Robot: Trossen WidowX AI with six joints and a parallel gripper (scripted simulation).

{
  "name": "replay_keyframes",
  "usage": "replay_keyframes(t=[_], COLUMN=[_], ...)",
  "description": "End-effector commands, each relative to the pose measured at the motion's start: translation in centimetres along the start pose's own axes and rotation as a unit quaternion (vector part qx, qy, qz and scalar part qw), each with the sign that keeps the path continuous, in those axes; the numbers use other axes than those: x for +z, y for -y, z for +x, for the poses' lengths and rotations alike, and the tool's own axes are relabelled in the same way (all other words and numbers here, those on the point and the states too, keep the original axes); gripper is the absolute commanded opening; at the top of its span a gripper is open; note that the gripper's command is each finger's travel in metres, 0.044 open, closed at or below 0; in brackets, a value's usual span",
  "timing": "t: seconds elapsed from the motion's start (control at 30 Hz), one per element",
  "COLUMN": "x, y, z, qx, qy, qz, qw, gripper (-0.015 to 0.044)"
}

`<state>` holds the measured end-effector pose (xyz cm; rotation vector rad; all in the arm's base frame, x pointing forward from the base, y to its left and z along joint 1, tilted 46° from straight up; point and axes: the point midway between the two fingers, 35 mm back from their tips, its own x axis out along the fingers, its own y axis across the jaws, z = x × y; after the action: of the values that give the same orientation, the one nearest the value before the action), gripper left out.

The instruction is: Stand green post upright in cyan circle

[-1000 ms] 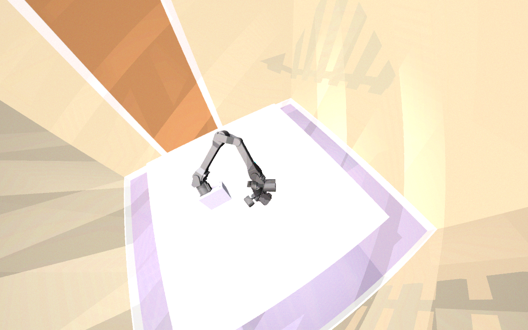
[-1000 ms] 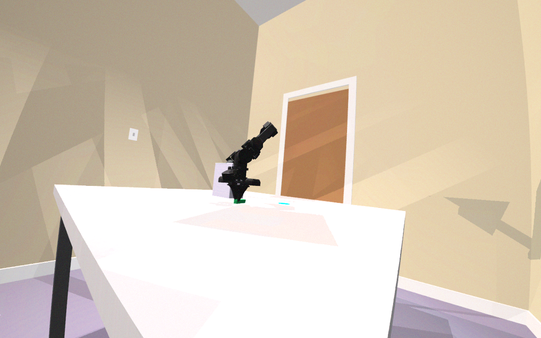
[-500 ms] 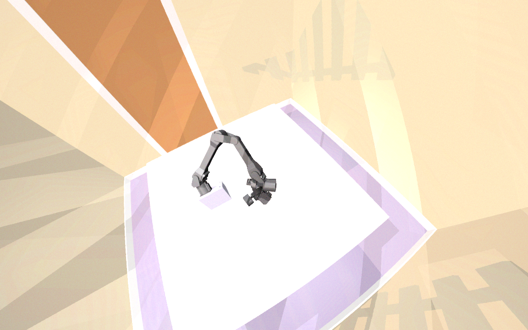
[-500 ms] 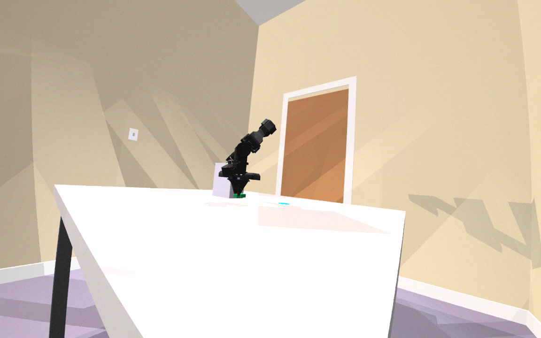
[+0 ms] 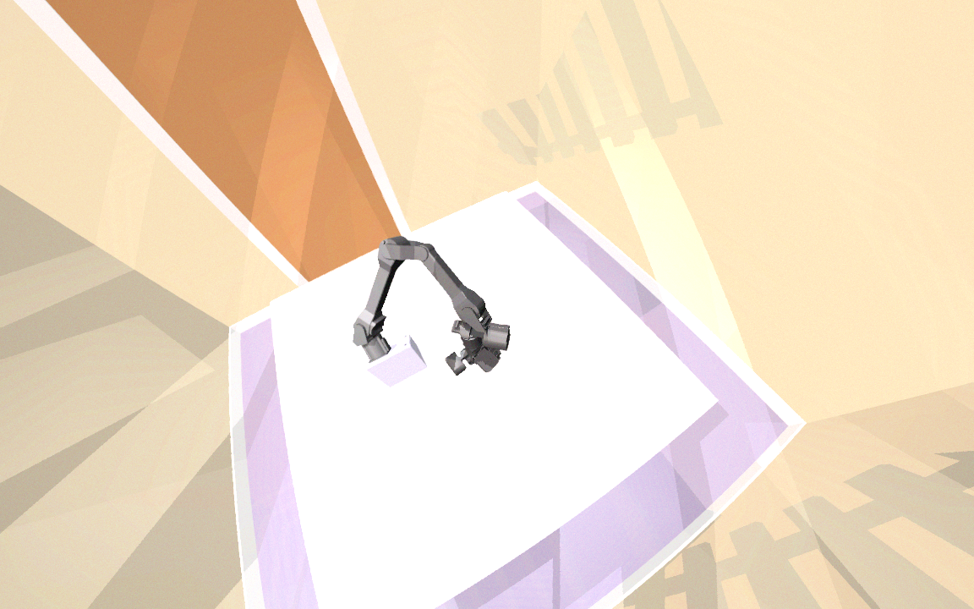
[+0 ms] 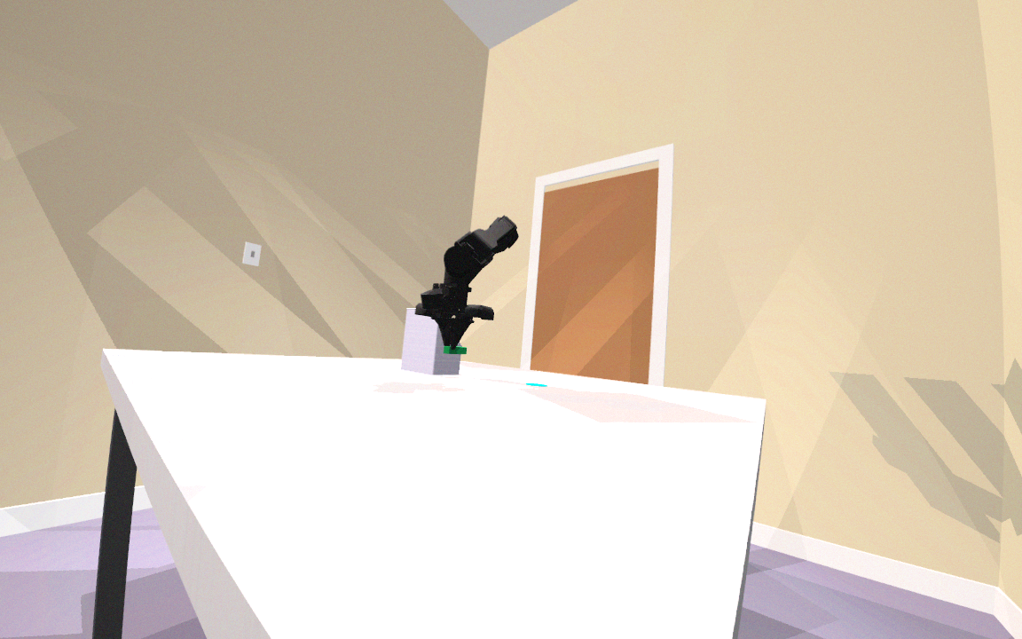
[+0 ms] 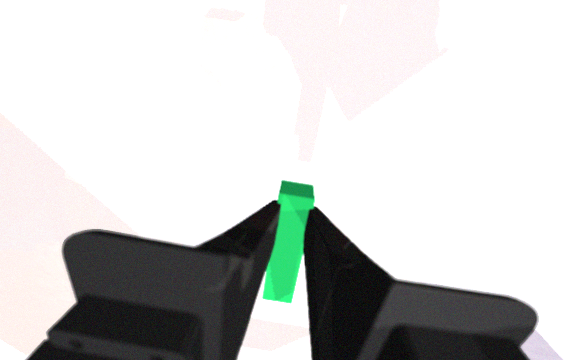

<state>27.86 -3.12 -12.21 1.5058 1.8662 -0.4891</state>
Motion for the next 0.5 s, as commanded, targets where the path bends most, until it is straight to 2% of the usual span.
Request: replay_keyframes(t=[0.0,0.27,0.47], x=[0.0,-0.3,-0.4], y=[-0.2,0.1,0.1], z=[-1.9,-4.4,-4.7], qx=[0.003,0.003,0.002], qy=[0.006,0.004,0.004], qz=[-0.007,-0.007,-0.009], qw=[1.000,1.000,1.000], gripper=[0.0023,0.0023,0.0023])
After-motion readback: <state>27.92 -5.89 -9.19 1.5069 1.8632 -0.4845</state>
